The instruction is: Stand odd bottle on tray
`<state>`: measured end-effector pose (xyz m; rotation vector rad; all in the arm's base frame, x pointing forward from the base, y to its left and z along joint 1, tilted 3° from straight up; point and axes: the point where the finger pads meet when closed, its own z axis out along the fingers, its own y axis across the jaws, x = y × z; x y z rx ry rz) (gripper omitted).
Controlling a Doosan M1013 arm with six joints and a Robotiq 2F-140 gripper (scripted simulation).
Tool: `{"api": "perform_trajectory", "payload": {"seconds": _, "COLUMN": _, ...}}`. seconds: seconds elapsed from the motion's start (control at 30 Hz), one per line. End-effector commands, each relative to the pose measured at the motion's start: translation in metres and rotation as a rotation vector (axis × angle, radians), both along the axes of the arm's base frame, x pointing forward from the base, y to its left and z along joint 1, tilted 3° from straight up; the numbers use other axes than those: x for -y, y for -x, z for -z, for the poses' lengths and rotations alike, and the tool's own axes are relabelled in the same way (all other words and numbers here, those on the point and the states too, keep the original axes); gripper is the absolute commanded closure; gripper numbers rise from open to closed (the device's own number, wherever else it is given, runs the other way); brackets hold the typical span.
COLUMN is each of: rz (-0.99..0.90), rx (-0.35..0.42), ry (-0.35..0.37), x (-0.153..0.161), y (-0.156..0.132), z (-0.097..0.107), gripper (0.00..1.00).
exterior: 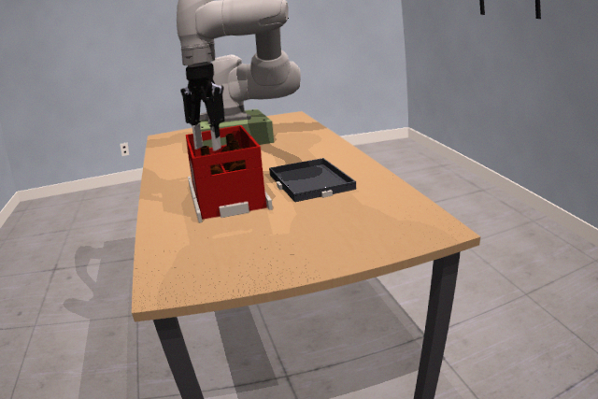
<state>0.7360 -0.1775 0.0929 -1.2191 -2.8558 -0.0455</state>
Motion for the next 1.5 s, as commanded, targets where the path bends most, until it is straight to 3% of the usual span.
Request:
{"api": "perform_trajectory", "payload": {"seconds": 0.0, "rz": -0.002, "rx": -0.002, "ry": 0.001, "x": 0.003, "y": 0.002, "z": 0.007, "gripper": 0.62}}
{"api": "perform_trajectory", "payload": {"seconds": 0.9, "rz": -0.002, "rx": -0.002, "ry": 0.001, "x": 0.002, "y": 0.002, "z": 0.037, "gripper": 0.62}}
{"api": "perform_trajectory", "payload": {"seconds": 1.47, "rz": -0.002, "rx": -0.002, "ry": 0.001, "x": 0.002, "y": 0.003, "z": 0.042, "gripper": 0.62}}
